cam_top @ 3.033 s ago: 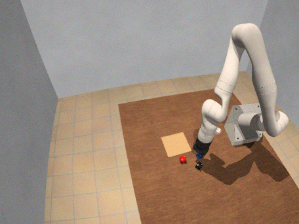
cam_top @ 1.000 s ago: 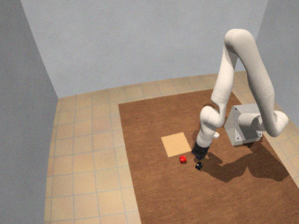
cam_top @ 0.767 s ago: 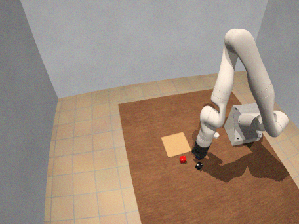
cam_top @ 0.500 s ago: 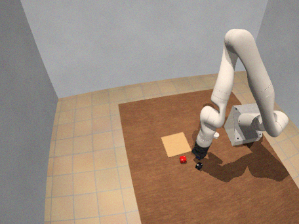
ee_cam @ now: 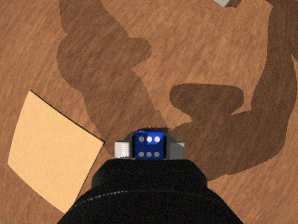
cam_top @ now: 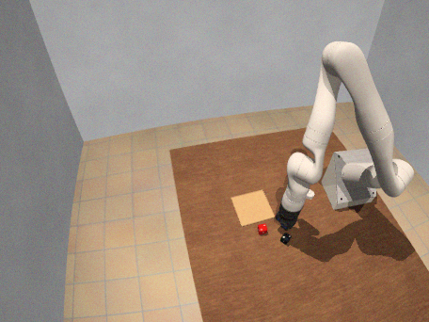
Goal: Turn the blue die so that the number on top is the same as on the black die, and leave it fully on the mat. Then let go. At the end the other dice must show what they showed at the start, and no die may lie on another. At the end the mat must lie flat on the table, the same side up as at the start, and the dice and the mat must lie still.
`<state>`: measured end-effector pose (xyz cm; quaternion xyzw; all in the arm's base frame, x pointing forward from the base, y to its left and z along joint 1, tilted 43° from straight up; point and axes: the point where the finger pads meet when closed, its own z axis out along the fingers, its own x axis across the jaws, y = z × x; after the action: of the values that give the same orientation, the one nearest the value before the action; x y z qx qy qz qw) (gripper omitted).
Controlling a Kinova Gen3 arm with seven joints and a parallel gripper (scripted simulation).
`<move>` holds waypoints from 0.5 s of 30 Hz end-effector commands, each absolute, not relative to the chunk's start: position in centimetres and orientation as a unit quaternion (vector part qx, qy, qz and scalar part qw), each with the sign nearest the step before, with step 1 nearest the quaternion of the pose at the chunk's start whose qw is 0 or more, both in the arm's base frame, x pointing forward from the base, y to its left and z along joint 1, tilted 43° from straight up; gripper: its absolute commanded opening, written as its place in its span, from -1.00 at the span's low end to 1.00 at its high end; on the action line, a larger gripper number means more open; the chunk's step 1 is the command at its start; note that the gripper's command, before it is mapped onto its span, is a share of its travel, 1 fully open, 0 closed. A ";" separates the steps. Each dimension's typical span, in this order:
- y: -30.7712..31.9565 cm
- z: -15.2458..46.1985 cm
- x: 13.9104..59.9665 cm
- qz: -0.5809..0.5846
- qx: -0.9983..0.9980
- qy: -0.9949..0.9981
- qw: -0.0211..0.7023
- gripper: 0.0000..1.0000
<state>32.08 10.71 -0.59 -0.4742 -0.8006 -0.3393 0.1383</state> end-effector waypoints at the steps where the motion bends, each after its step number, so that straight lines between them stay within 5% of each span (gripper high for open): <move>1: 10.7 -0.6 32.1 -0.339 -0.474 -0.801 0.138 0.14; 15: 10.0 0.2 32.0 -0.339 -0.474 -0.801 0.138 0.14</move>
<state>31.83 10.46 -0.08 -0.4708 -0.8027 -0.3379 0.1407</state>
